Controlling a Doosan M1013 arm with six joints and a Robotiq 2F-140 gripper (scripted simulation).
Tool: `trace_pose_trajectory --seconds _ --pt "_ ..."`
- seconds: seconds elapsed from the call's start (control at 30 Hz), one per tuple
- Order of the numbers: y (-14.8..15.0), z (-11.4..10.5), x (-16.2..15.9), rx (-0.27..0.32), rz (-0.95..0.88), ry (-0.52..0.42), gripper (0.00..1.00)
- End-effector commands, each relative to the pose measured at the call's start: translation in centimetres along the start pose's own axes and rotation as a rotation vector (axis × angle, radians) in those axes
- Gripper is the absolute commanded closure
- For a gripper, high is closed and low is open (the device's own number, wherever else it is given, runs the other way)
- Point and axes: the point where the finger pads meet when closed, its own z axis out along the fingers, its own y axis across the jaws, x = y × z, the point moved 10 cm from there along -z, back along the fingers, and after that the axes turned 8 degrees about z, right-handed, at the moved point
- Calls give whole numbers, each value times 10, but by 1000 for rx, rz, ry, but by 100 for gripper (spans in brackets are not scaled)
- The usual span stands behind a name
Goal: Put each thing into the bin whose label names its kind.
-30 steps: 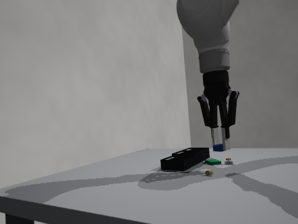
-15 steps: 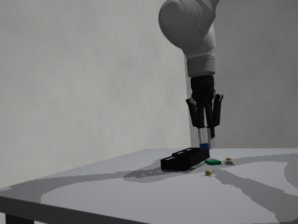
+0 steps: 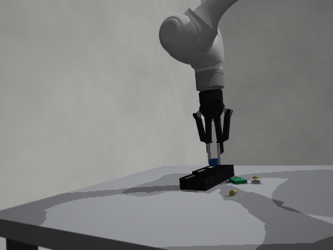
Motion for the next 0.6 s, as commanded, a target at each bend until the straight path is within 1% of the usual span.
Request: trace_pose_trajectory --seconds 0.0,0.17,0.57 --pt "20 0 -8 4 -16 7 87" --pt "30 0 -12 4 -16 7 87" --pt "28 0 -12 4 -16 7 87"
